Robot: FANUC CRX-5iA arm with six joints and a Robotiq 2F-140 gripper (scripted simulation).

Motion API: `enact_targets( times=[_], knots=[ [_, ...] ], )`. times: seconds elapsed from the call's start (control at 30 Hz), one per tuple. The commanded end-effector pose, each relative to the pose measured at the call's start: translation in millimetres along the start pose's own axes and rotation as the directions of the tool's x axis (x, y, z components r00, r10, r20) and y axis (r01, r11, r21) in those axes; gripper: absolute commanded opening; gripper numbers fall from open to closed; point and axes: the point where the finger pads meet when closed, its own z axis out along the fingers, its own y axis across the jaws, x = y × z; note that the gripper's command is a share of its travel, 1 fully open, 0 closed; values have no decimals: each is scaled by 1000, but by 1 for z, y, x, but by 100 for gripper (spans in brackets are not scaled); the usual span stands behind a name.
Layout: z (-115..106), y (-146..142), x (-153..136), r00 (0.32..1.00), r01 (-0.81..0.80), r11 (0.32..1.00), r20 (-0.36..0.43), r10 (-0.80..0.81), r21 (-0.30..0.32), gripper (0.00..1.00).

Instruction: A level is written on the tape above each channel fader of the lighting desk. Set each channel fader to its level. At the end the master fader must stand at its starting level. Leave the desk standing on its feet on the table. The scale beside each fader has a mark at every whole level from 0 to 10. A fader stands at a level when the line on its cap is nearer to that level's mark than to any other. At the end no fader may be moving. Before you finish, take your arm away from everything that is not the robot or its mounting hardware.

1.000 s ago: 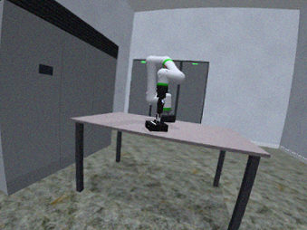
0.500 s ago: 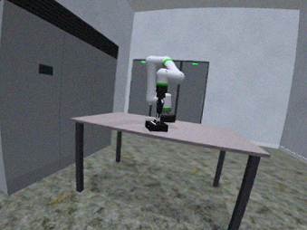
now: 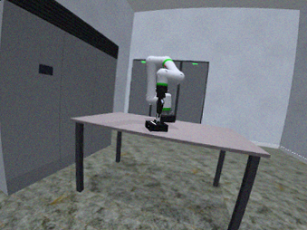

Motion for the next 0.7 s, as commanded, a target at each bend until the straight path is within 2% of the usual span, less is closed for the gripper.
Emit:
enact_targets(
  times=[0.0, 0.67],
  knots=[
    [0, 0, 0, 1000, 0, 1000, 0, 0, 0, 0],
    [0, 0, -6, 1000, 0, 1000, 0, 0, 0, 0]
  ],
)
